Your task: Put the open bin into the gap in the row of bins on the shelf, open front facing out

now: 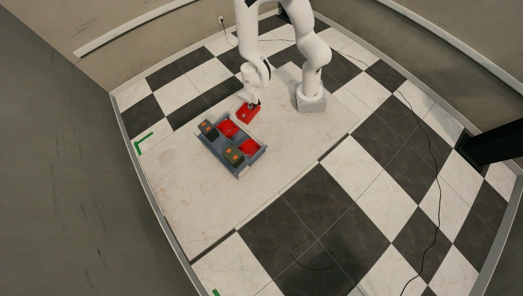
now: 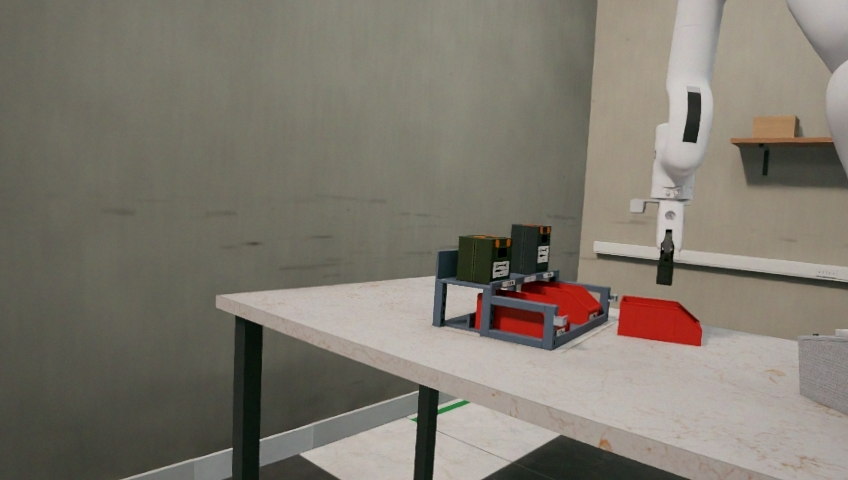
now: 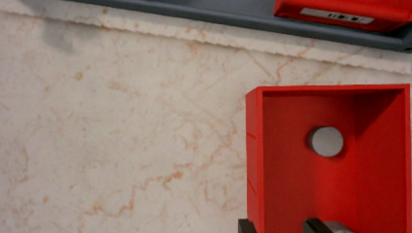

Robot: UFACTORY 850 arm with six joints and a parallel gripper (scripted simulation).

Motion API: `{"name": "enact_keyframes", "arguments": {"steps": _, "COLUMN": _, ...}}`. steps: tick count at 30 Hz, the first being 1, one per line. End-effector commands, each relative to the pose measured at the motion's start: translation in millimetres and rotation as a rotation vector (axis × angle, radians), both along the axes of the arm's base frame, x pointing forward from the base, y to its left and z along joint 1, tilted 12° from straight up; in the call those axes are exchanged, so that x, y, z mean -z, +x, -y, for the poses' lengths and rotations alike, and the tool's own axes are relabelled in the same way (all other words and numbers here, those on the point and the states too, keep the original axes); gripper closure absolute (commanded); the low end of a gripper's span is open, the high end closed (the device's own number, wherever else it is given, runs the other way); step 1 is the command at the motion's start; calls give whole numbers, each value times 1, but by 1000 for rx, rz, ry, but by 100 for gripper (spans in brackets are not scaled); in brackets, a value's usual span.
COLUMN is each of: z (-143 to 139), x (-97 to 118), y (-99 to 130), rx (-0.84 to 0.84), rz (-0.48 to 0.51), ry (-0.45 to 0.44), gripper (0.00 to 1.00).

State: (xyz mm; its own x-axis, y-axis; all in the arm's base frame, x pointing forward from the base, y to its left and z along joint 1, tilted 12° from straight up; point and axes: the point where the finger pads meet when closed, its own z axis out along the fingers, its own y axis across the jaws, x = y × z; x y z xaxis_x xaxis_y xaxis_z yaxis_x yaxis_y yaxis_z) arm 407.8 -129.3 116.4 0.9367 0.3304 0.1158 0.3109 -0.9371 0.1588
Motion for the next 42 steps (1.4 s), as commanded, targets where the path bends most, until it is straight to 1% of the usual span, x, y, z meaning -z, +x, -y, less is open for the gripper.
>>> {"name": "enact_keyframes", "arguments": {"steps": 1, "z": 3, "x": 25, "y": 4, "rx": 1, "rz": 4, "ry": -6, "gripper": 71}}
{"name": "enact_keyframes", "arguments": {"steps": 3, "z": 5, "x": 43, "y": 7, "rx": 1, "rz": 6, "ry": -10, "gripper": 71}}
{"name": "enact_keyframes", "arguments": {"steps": 15, "z": 5, "x": 43, "y": 7, "rx": 1, "rz": 6, "ry": -10, "gripper": 71}}
{"name": "enact_keyframes", "arguments": {"steps": 16, "z": 5, "x": 42, "y": 7, "rx": -2, "rz": -26, "ry": 23, "gripper": 71}}
{"name": "enact_keyframes", "arguments": {"steps": 20, "z": 5, "x": 42, "y": 7, "rx": 1, "rz": 6, "ry": -10, "gripper": 71}}
{"name": "enact_keyframes", "arguments": {"steps": 32, "z": 5, "x": 42, "y": 7, "rx": 1, "rz": 6, "ry": -10, "gripper": 71}}
{"name": "enact_keyframes", "arguments": {"steps": 33, "z": 5, "x": 41, "y": 7, "rx": 0, "rz": -26, "ry": 13, "gripper": 71}}
{"name": "enact_keyframes", "arguments": {"steps": 37, "z": 5, "x": 37, "y": 6, "rx": 1, "rz": 6, "ry": -10, "gripper": 71}}
{"name": "enact_keyframes", "arguments": {"steps": 42, "z": 5, "x": 37, "y": 6, "rx": 1, "rz": 6, "ry": -10, "gripper": 71}}
